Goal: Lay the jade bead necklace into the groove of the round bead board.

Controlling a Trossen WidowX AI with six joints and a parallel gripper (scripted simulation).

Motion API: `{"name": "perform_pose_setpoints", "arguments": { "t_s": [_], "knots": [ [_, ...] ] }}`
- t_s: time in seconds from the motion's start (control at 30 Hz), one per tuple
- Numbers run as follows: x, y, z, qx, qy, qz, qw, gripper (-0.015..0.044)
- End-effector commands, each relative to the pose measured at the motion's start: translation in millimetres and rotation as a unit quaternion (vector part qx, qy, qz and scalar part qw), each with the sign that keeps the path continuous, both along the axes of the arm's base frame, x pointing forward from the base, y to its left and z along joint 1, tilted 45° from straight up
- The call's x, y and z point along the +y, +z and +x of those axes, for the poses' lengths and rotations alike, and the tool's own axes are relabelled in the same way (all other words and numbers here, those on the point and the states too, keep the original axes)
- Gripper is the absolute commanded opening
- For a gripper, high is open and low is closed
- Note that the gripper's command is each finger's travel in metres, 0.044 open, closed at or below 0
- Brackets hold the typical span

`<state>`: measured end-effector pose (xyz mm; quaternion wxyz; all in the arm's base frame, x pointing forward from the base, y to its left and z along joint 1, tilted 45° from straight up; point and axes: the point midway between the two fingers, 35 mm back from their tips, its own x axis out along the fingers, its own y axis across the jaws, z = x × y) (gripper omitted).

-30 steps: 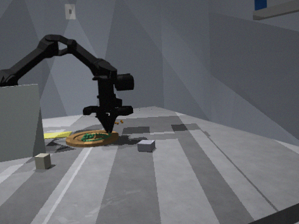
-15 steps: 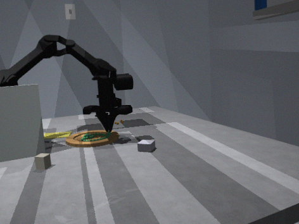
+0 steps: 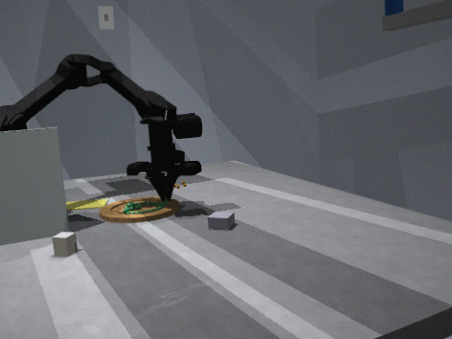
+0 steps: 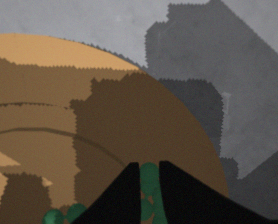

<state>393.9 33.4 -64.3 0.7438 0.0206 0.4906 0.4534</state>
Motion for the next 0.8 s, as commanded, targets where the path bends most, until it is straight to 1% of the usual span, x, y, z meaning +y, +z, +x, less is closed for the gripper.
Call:
{"name": "perform_pose_setpoints", "arguments": {
  "t_s": [0.0, 0.4, 0.77],
  "knots": [
    [-0.1, 0.1, -0.1, 0.000, 0.000, 0.000, 1.000, 0.0131],
    [-0.6, 0.9, -1.3, 0.004, -0.001, 0.001, 1.000, 0.0440],
    [-5.1, 5.4, -2.0, 0.006, -0.001, 0.003, 1.000, 0.0440]
  ]
}}
